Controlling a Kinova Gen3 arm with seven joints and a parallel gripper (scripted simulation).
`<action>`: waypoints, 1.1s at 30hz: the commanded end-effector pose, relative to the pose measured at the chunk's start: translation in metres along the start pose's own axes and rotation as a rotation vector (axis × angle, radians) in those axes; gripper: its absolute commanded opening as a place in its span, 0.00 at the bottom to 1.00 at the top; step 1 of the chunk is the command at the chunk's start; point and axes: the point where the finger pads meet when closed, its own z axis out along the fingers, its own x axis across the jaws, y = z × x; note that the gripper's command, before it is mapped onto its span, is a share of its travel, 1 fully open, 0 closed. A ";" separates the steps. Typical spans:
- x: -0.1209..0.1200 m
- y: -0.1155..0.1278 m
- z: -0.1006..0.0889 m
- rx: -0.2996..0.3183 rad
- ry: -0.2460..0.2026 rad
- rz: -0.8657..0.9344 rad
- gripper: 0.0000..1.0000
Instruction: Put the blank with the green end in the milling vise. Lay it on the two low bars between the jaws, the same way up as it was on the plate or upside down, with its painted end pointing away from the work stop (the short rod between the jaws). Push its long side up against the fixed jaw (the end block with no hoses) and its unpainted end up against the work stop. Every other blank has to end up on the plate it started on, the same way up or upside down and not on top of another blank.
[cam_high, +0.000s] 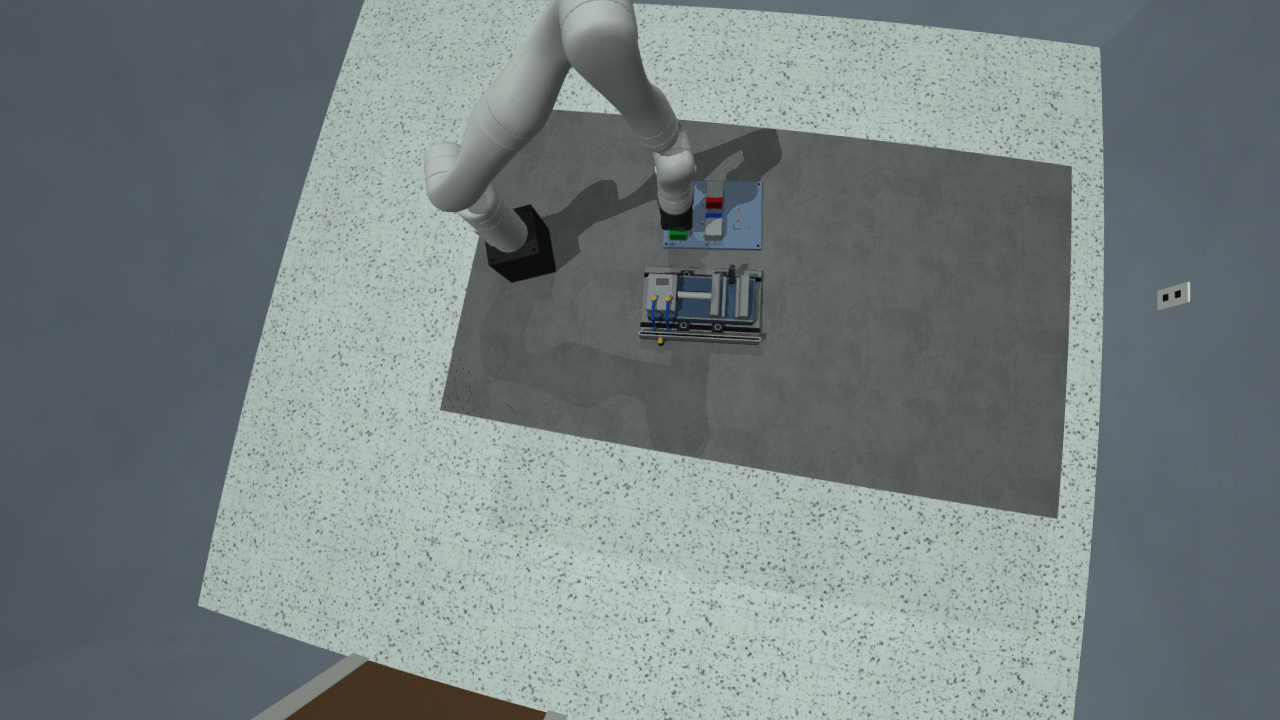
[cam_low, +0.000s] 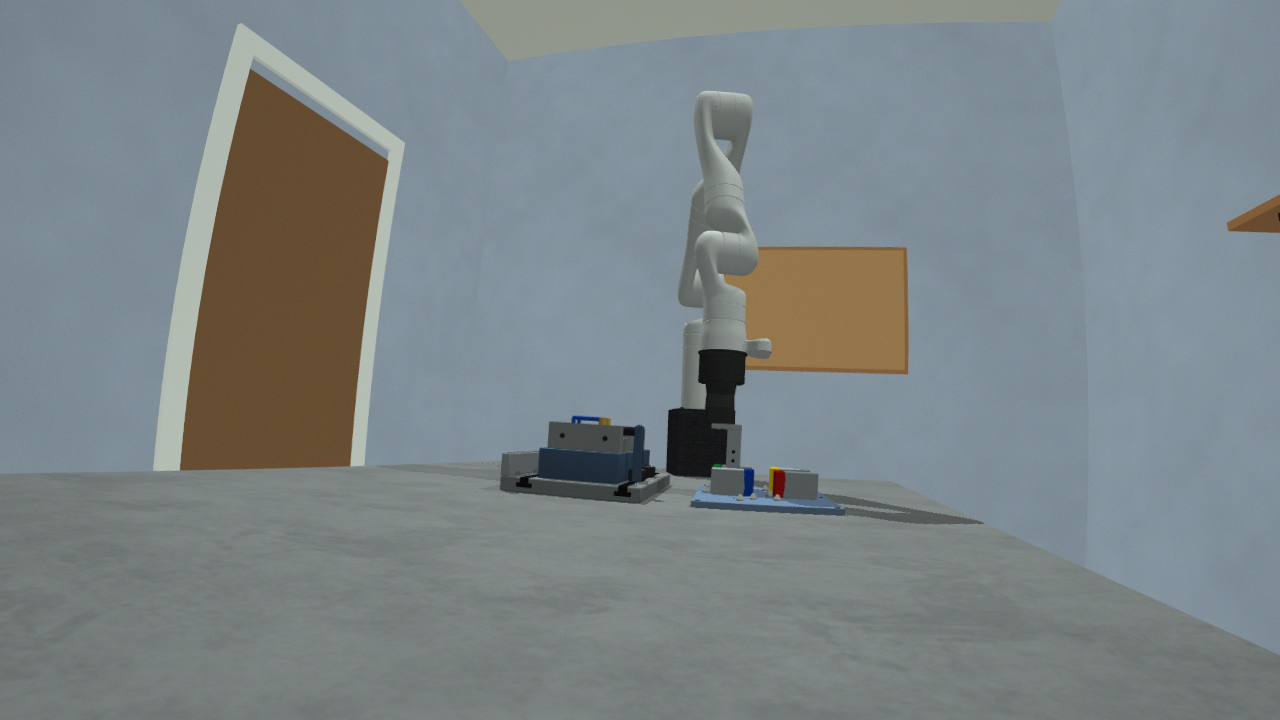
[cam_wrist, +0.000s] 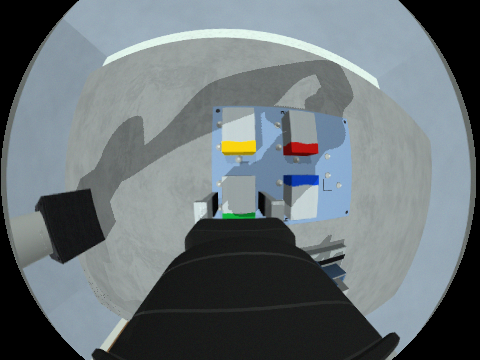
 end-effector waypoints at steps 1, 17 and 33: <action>0.001 0.000 -0.001 0.000 0.002 0.000 1.00; 0.001 0.000 -0.001 0.000 0.002 0.000 1.00; 0.002 0.000 0.003 0.001 0.004 0.000 1.00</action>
